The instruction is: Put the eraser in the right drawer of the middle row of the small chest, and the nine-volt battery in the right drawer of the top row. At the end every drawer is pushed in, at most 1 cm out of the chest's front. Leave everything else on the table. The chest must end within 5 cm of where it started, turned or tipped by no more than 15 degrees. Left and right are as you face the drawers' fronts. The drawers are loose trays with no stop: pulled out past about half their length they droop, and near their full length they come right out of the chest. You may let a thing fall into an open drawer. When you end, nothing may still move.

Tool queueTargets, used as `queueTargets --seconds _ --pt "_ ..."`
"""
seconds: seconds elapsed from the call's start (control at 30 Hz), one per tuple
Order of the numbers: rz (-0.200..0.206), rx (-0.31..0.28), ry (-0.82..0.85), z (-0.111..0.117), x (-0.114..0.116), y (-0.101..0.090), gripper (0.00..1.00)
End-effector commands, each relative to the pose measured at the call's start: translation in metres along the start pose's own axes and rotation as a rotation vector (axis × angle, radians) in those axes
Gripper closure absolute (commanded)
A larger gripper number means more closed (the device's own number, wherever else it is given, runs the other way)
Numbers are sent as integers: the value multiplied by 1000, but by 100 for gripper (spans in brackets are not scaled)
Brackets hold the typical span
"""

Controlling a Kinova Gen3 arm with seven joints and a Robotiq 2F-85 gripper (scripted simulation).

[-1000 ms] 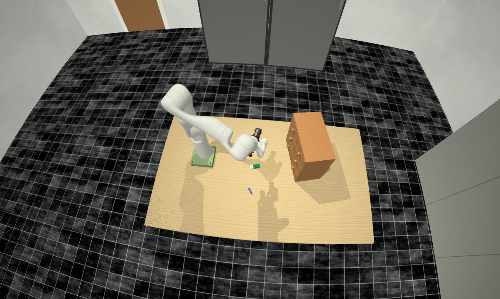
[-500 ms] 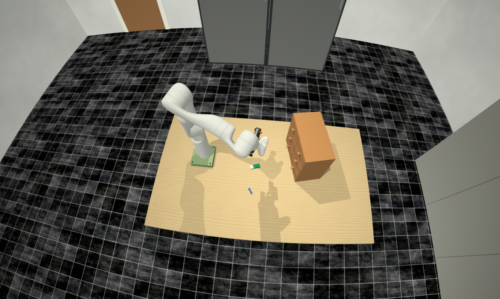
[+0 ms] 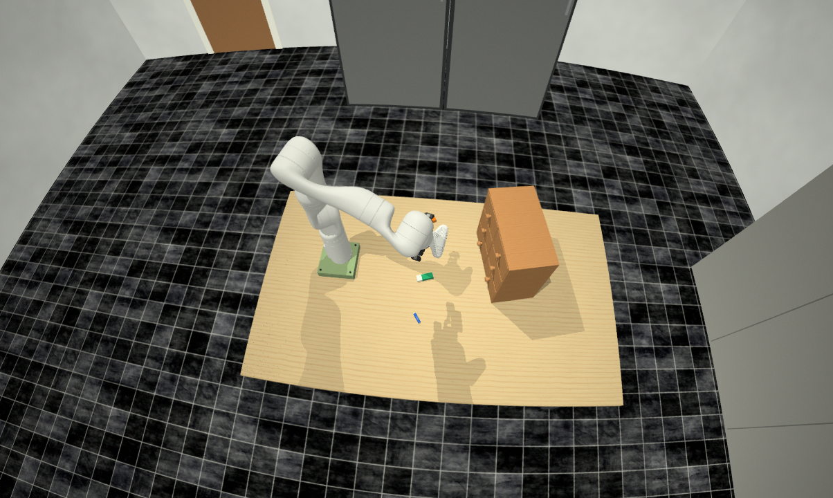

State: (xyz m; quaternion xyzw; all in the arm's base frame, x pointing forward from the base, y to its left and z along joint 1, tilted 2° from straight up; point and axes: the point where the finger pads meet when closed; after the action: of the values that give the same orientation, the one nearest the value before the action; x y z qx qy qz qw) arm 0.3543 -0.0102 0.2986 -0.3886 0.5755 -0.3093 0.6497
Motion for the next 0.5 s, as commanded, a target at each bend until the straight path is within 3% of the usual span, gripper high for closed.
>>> queueTargets --seconds 0.0,0.07,0.1,0.4,0.43,0.47 --pt "-3 0 -7 1 -2 0 0" --pt "-3 0 -7 1 -2 0 0" --pt "-33 -14 -25 1 -1 -2 0" --pt "-33 -14 -25 1 -1 -2 0" --pt "-62 -28 -41 1 1 -4 0" --pt "-62 -28 -41 1 1 -4 0"
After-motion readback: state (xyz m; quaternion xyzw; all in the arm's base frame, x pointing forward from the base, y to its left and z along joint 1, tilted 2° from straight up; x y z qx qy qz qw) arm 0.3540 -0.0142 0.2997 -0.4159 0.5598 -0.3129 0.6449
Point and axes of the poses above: the point where the finger pads meet when closed, its own y axis out along the fingers, its own x axis across the jaws, z = x × y, and after that the axes turned 12 degrees about -y, right-handed
